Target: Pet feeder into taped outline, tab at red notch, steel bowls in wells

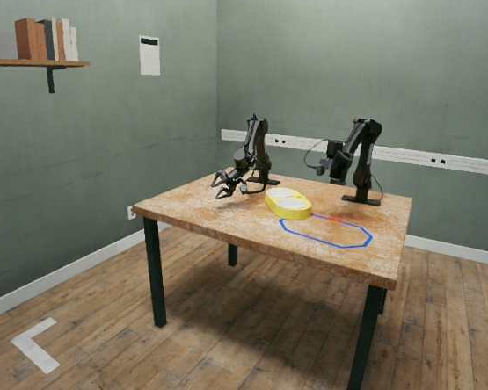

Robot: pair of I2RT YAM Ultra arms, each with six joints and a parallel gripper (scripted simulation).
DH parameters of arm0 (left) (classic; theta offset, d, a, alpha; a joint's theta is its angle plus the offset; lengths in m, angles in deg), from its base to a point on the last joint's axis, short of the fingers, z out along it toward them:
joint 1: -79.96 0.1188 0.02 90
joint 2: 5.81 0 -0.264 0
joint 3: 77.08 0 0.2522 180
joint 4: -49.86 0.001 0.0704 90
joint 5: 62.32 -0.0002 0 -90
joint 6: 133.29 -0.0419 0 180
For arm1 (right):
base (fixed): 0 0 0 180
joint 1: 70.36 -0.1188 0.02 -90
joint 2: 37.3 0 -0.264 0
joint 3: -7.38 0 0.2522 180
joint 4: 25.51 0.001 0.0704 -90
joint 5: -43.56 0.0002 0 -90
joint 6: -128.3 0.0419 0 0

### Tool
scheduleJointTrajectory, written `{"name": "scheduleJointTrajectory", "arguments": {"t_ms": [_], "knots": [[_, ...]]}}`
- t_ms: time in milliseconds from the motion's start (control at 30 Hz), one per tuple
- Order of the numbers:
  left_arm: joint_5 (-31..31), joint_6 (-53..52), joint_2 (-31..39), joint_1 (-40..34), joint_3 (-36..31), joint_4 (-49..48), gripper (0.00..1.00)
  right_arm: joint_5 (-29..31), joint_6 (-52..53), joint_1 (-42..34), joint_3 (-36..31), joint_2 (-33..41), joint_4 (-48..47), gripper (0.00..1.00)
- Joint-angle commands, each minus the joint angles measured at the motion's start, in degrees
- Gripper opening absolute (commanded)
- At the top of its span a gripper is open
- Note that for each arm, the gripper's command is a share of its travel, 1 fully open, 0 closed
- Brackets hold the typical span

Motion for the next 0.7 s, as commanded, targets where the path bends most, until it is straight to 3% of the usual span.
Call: {"name": "scheduleJointTrajectory", "arguments": {"t_ms": [0,567,600,667], "knots": [[-0.1,0.6,0.97,0.0,1.09,-1.24,1.0,0.16,0.29,-0.01,0.95,1.4,-0.6,1.0],[-0.11,0.62,1.02,0.0,1.04,-1.22,1.0,0.16,0.29,-0.01,0.89,1.44,-0.62,1.0],[-0.11,0.62,1.02,0.0,1.04,-1.22,0.3,0.16,0.29,-0.01,0.89,1.44,-0.62,1.0],[-0.11,0.62,1.02,0.0,1.04,-1.22,0.3,0.16,0.29,-0.01,0.89,1.44,-0.62,1.0]]}}
